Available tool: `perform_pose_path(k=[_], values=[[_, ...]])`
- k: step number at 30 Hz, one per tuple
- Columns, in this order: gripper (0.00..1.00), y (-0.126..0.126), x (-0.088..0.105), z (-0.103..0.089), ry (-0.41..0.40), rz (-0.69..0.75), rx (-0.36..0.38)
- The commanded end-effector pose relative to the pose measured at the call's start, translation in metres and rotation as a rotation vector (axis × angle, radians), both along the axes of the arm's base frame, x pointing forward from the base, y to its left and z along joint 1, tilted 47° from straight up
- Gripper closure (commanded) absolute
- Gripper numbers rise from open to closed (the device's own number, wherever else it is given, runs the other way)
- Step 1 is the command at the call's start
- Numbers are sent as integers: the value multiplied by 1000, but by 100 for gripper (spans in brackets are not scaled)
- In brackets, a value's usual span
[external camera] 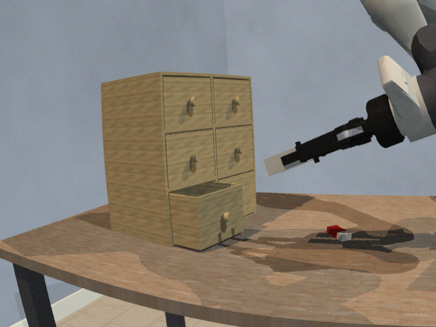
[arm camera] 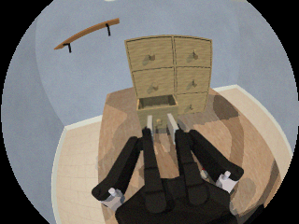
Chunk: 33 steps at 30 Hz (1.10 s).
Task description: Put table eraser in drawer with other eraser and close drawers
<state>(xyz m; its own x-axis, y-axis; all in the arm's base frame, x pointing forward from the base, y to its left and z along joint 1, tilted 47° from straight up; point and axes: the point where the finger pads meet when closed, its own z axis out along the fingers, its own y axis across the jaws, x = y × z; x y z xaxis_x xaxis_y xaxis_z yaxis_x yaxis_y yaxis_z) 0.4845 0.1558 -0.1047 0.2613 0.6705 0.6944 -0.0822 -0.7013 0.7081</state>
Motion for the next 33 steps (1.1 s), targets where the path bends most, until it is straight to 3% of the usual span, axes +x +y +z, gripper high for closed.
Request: perform_pose_path(k=[1,13,33], values=[[80,0,-2,1,19,-18,-12],[80,8,-15,8,120,-122,0],[80,39,-63,32,486,-497,43]])
